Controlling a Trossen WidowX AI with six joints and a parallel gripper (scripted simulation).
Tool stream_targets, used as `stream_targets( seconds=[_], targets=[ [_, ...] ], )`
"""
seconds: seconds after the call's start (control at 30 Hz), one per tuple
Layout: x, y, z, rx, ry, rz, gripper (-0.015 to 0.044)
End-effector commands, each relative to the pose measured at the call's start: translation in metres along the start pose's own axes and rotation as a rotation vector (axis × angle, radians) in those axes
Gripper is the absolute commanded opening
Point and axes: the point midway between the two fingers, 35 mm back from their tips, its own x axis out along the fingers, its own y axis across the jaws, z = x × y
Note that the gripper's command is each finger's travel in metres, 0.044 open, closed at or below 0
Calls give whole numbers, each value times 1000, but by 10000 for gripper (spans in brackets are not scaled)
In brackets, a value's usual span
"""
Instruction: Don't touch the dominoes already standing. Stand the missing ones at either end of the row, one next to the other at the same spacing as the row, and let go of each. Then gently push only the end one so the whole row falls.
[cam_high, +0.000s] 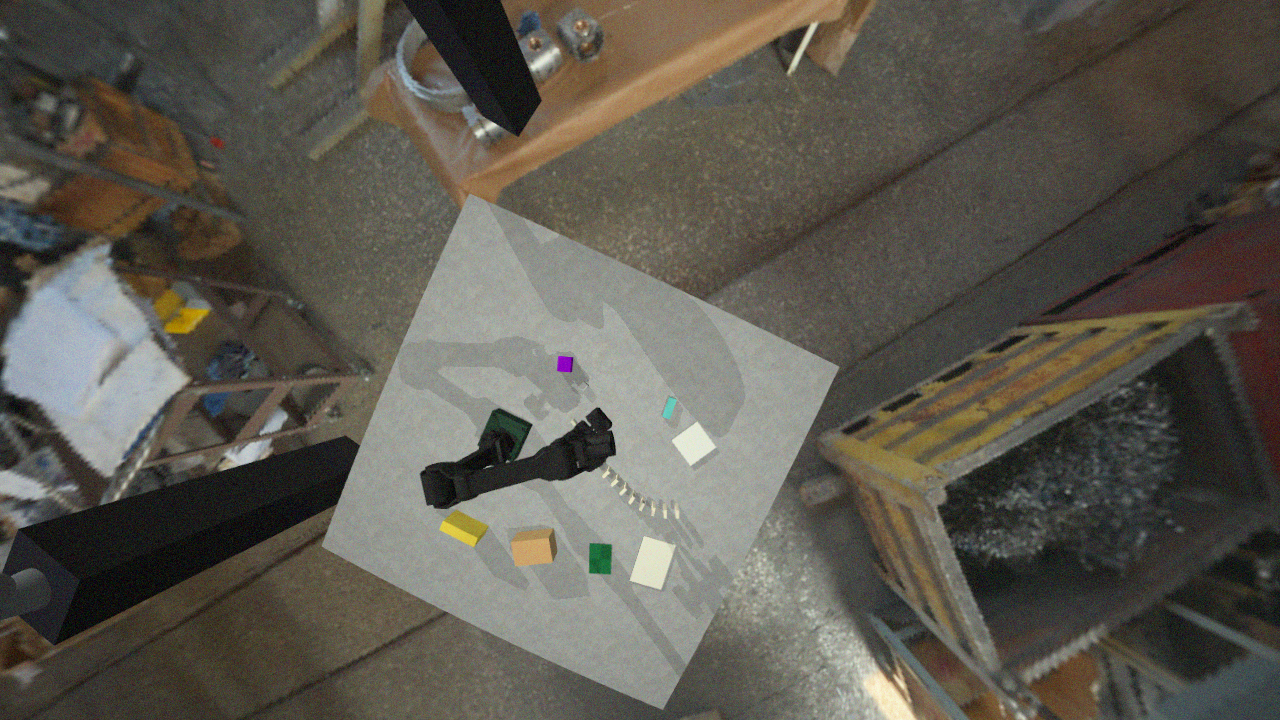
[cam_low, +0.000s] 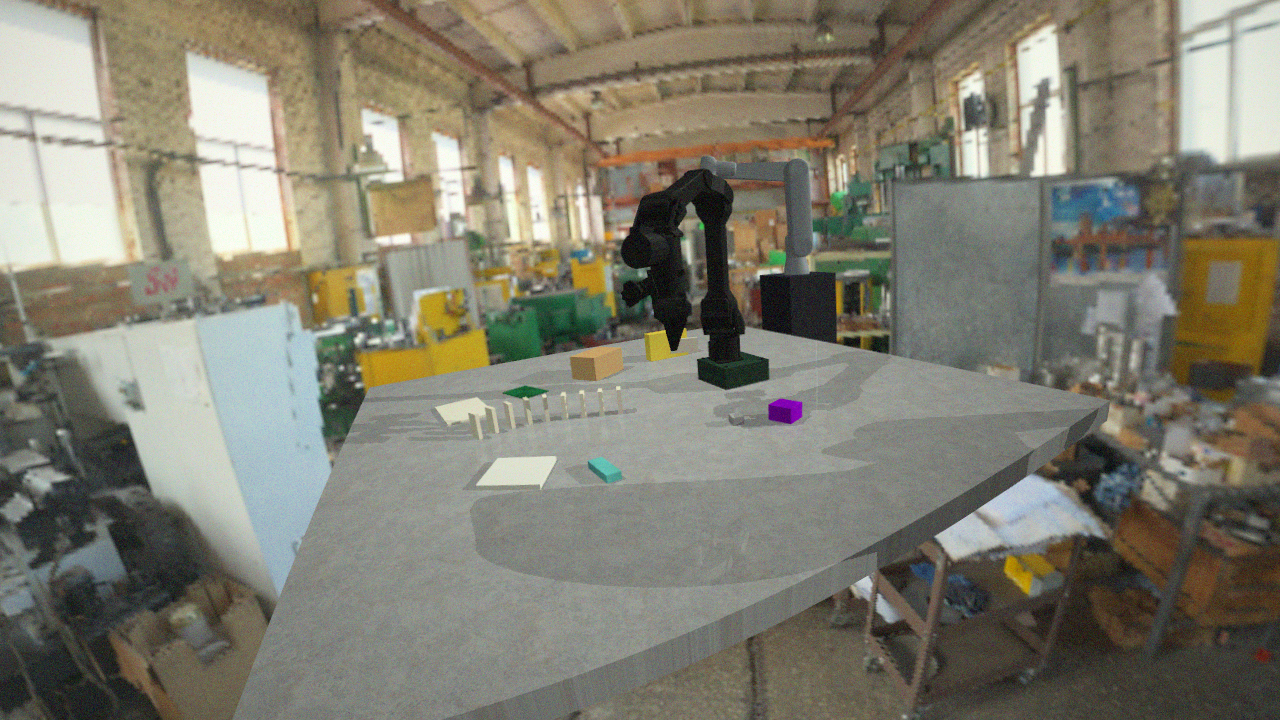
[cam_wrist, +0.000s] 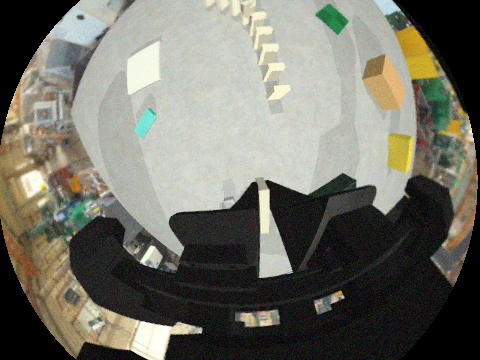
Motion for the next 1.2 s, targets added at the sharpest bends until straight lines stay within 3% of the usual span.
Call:
stream_targets(
  seconds=[0.0,0.13,0.43,0.6,1.17],
  targets=[
    [-29,0,0,-1,-1,2,21],
    [-32,6,3,-7,-3,6,21],
    [-34,87,45,-64,-8,15,21],
    [-32,97,50,-71,-9,8,21],
    [5,117,65,-169,-416,-37,21]
  ],
)
